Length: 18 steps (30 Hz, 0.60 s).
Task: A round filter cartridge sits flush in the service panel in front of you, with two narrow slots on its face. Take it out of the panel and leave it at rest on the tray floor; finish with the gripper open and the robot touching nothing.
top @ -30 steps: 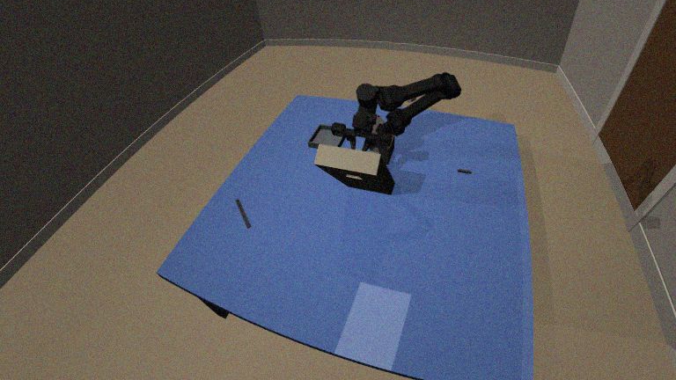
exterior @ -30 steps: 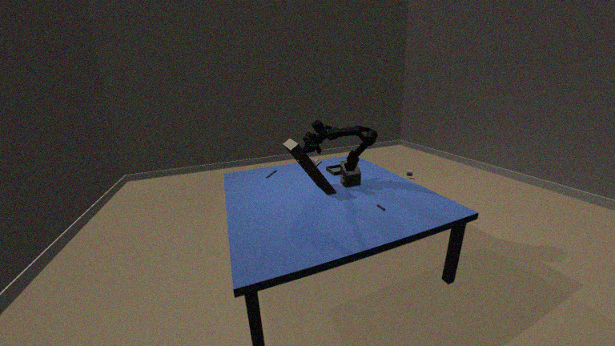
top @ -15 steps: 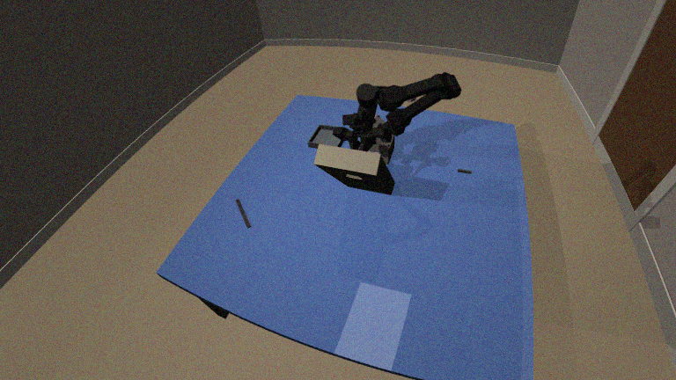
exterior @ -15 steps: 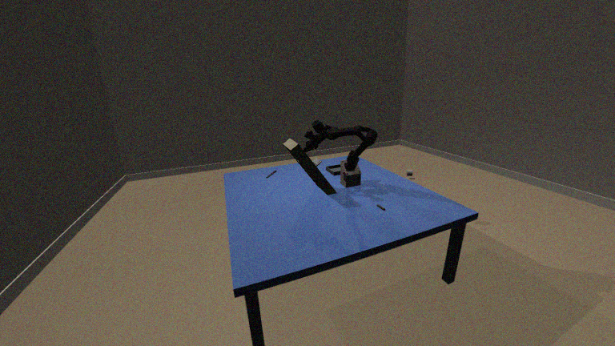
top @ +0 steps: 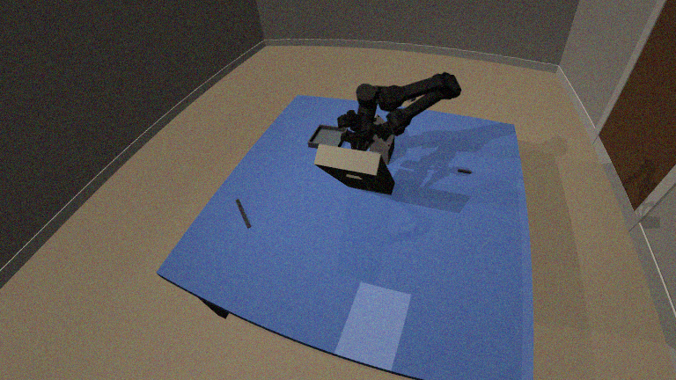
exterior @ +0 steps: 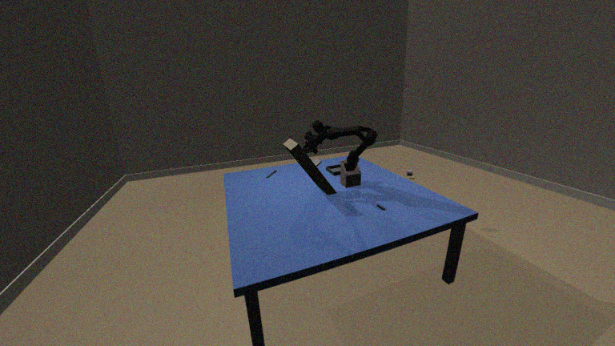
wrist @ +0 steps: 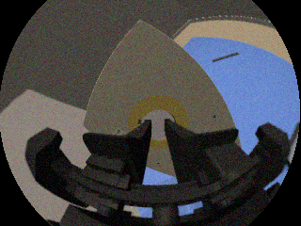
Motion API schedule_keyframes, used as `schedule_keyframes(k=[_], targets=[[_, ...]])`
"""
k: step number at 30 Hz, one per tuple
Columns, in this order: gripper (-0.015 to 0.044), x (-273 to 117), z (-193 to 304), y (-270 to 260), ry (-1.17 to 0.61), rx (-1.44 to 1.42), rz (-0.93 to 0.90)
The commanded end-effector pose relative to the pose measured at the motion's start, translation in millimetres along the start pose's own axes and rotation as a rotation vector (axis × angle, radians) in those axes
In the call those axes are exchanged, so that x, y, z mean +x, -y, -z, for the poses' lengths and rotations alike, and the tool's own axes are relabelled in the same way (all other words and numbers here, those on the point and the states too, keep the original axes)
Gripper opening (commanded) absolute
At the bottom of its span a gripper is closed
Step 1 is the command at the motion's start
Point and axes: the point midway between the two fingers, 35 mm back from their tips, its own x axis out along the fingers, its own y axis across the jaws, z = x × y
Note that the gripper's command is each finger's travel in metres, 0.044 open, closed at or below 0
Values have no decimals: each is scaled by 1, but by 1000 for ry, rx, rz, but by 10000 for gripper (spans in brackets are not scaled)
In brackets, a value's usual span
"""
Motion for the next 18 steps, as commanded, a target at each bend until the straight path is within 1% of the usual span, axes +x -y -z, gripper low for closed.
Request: schedule_keyframes(k=[1,10,14,18], targets=[[0,4,1,0,-9,159,5],[0,4,1,0,-9,455,6],[0,4,1,1,-9,413,7],[0,-9,-1,3,-7,398,18]])
